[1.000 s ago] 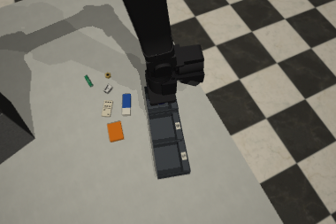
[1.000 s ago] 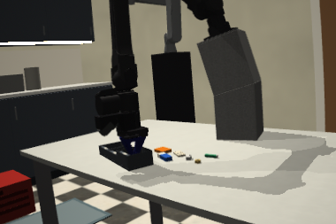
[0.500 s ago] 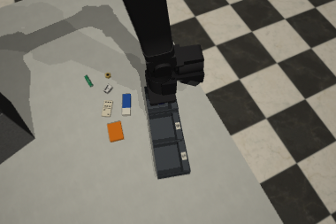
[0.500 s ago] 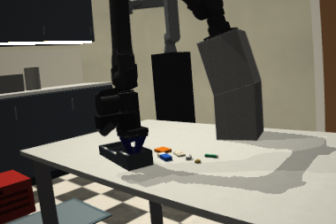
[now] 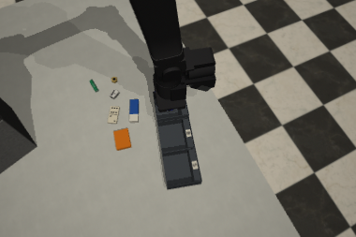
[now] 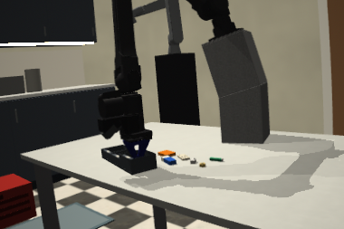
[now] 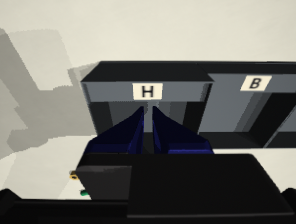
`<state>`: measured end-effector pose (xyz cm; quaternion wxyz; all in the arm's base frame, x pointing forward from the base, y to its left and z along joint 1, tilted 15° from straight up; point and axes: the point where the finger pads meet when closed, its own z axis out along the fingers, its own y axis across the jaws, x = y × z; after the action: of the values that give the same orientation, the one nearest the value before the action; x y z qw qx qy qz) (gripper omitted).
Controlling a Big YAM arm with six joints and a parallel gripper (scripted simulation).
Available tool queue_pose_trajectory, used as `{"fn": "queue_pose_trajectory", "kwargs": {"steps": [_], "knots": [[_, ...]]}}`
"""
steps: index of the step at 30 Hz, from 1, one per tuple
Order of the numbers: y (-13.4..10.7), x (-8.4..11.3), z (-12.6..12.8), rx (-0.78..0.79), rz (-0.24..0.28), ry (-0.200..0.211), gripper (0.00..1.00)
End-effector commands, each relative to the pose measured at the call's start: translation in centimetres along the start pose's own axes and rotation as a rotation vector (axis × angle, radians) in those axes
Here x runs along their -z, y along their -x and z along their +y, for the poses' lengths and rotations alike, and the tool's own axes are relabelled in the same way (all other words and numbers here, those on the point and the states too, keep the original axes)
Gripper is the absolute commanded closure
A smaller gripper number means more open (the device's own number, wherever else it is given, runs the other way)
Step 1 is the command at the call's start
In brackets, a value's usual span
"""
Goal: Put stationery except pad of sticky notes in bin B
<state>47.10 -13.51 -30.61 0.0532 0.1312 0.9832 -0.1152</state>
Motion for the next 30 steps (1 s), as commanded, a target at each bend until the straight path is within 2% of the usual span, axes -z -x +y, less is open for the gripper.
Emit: {"fn": "queue_pose_trajectory", "kwargs": {"steps": [1, 5, 11, 12, 23, 30], "knots": [[1.1, 1.2, 0.2, 0.004, -0.028, 0.004, 0.91], [1.2, 2.2, 0.7, 0.006, -0.025, 0.005, 0.91], [1.1, 2.7, 0.6, 0.002, -0.025, 0.005, 0.91], [1.2, 2.7, 0.0, -0.007, -0.026, 0.003, 0.91], [1.1, 4.3, 0.5, -0.001, -0.024, 0.003, 0.91], [1.0, 6.3, 0.6, 0.002, -0.025, 0.003, 0.91]]}}
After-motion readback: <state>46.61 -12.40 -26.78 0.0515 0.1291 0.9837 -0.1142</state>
